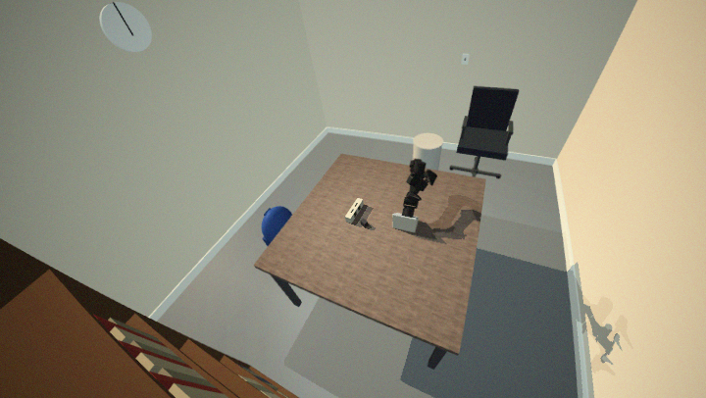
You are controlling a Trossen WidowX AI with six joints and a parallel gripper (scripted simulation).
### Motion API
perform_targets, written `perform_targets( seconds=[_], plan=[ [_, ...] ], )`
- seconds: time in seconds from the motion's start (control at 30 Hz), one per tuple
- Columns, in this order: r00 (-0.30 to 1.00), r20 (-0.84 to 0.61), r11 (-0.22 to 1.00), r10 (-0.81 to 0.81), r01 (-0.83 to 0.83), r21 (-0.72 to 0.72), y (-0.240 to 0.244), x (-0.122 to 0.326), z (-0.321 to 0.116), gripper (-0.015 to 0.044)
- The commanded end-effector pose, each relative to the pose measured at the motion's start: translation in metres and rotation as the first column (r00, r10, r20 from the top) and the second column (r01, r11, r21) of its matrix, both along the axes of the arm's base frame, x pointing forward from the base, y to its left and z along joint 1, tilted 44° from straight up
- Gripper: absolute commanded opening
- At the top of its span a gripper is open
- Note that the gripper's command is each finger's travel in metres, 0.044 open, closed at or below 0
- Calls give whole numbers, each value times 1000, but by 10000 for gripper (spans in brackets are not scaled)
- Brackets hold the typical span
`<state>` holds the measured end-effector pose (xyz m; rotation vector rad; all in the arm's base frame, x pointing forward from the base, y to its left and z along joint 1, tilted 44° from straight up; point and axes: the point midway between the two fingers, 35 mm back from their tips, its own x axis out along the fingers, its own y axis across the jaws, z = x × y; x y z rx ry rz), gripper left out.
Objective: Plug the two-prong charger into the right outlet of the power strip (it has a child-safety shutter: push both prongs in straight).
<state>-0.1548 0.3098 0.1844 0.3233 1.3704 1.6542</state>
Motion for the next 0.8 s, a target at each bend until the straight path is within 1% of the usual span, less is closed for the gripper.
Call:
perform_targets(
  seconds=[0.0,0.37,0.77],
  plan=[
    [997,25,997,-67,68,-36,11,17,-10,440],
    [964,102,954,-247,260,-146,35,69,-38,440],
    [889,239,857,-390,446,-259,45,131,-75,440]
  ],
)
